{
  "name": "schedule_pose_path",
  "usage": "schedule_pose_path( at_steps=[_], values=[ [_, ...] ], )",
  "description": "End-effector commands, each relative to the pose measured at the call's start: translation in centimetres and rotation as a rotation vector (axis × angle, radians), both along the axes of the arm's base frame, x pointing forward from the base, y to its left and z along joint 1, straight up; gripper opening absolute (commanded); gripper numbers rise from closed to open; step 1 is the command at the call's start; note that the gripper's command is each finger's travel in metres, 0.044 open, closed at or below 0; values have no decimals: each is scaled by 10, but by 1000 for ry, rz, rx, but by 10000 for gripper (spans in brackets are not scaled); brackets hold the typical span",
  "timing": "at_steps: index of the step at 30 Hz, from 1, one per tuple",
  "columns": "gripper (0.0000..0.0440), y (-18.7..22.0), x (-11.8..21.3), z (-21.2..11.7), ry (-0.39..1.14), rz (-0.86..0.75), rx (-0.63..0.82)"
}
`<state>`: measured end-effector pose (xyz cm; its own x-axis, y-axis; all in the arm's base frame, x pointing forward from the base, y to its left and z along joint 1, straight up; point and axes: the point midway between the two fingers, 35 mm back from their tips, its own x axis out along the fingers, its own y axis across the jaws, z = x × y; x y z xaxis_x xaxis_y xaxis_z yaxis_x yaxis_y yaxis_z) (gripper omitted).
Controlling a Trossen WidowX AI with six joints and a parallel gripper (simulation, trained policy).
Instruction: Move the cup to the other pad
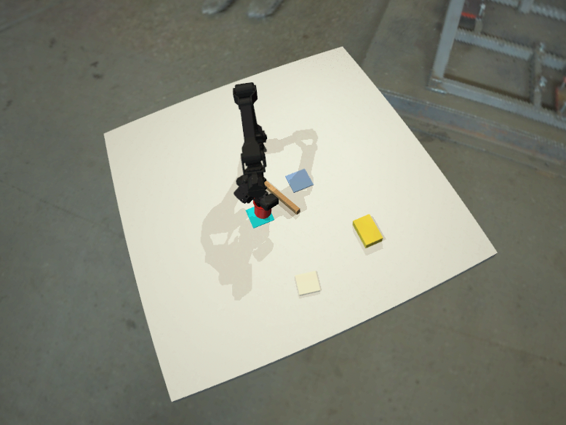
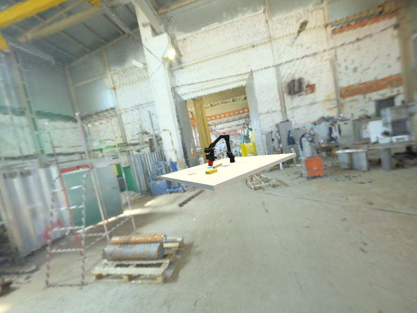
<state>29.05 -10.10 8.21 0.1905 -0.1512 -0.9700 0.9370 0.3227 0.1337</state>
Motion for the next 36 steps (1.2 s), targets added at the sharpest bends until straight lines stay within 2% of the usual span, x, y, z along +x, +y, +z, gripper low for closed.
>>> schedule_pose_path(
  at_steps=[1, 4, 8, 19, 34, 36],
  values=[
    [24, -3, -5, -9, 13, -14, -1],
    [59, -6, -7, -14, 9, -24, -2],
    [141, -11, -3, -10, -33, -40, -4],
    [176, -14, -8, 8, -101, -46, 5],
    [257, -19, -18, 48, -197, -61, -3],
    [280, -21, -18, 57, -214, -63, -10]
  ],
)
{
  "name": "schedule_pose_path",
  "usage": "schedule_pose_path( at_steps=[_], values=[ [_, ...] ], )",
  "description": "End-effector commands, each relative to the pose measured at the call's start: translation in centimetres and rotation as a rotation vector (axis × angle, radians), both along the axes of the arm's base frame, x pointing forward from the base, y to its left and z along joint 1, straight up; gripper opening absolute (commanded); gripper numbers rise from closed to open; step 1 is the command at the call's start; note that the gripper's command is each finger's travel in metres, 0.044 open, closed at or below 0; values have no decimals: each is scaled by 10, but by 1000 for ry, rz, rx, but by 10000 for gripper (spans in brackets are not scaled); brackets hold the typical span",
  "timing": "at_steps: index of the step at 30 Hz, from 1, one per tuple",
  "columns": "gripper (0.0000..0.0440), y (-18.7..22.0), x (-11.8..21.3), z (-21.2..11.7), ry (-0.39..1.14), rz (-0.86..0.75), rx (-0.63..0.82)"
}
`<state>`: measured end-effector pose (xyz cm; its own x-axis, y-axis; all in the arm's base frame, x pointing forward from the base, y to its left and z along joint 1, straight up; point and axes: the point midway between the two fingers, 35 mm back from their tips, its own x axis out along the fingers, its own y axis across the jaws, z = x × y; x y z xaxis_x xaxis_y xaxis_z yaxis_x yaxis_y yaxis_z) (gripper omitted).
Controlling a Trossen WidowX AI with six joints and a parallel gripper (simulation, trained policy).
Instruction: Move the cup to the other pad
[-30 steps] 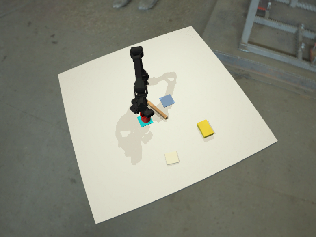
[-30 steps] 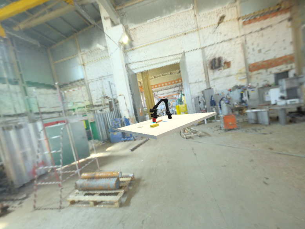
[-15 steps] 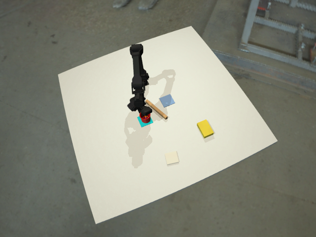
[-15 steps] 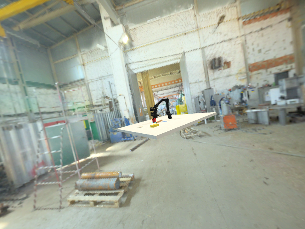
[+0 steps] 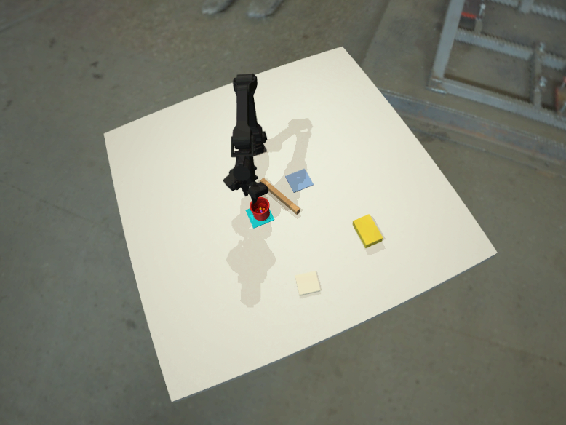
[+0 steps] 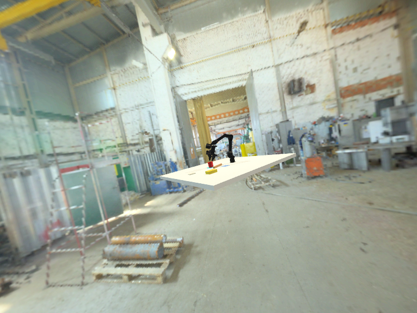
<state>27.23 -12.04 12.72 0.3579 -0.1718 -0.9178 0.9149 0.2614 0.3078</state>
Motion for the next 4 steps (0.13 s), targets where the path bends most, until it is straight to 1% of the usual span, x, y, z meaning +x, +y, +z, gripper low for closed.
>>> schedule_pose_path(
  at_steps=[1, 4],
  values=[
    [290, -3, 0, 16, -34, 1, -12],
    [349, -6, -1, 26, -51, -7, -19]
  ],
)
